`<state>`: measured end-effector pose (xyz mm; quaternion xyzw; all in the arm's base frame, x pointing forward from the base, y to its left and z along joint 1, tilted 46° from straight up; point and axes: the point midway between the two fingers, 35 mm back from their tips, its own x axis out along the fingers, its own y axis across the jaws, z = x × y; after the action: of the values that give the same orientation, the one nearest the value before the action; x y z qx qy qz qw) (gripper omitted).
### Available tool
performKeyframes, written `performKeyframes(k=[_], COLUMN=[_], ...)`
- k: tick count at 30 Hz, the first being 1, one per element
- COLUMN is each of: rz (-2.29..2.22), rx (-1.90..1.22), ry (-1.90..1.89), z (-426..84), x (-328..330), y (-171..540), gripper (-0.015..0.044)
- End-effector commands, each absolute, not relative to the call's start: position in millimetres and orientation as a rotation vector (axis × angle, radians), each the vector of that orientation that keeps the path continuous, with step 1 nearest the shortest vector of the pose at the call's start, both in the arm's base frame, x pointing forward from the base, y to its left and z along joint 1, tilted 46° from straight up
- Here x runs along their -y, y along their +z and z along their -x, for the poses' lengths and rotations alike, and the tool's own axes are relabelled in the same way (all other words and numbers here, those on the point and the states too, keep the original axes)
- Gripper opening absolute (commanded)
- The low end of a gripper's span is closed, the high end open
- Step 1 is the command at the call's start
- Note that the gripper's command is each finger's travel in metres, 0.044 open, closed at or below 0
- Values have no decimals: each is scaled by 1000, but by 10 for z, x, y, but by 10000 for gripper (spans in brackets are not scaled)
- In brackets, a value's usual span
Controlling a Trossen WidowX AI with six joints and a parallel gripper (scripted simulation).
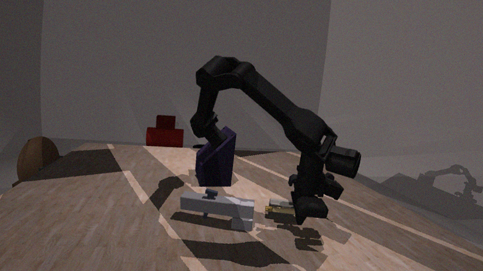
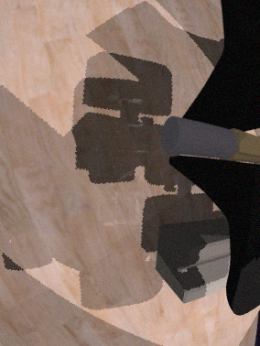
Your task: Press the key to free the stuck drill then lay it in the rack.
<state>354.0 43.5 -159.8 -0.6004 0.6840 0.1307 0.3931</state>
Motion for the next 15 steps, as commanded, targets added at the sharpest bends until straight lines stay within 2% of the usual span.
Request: performKeyframes(k=[1, 15], rz=[1517, 1517], rx=[-1735, -1735], ry=[332, 332], z=[-3539, -3533], x=[-458, -509], y=[-1574, -1512], gripper=[0, 0])
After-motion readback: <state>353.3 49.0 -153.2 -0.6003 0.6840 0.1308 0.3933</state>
